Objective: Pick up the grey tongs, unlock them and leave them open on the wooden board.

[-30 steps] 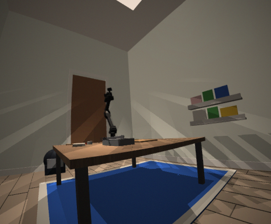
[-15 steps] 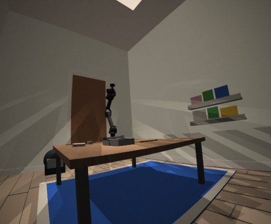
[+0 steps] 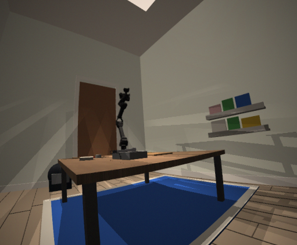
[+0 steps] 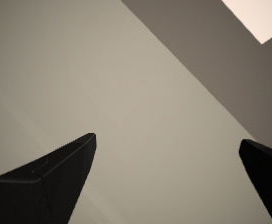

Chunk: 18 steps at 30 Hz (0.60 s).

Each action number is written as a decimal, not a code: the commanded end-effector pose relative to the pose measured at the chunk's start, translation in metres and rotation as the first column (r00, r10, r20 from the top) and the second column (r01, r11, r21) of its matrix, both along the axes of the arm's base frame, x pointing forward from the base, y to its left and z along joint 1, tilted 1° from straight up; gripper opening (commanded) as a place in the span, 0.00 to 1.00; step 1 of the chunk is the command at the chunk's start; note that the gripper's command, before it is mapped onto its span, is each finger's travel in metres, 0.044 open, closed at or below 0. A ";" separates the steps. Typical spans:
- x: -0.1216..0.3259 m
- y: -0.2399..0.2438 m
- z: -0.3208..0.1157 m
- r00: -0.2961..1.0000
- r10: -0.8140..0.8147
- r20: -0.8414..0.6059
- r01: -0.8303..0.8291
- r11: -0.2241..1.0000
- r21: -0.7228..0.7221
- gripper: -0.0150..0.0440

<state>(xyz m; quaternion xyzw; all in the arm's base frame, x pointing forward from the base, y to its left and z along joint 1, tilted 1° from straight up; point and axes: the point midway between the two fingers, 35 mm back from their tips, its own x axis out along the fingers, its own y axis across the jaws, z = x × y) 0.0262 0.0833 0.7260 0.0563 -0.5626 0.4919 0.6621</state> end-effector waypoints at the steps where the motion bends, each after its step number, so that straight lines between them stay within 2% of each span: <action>1: 0.019 -0.005 -0.001 0.999 -0.021 -0.043 0.022 0.999 0.024 1.00; 9: 0.051 -0.014 0.000 0.991 -0.040 -0.125 0.050 0.996 0.072 1.00; 14: 0.096 -0.027 -0.005 0.964 -0.059 -0.258 0.092 0.989 0.115 1.00; 18: 0.149 -0.041 -0.019 0.912 -0.068 -0.405 0.137 0.980 0.143 1.00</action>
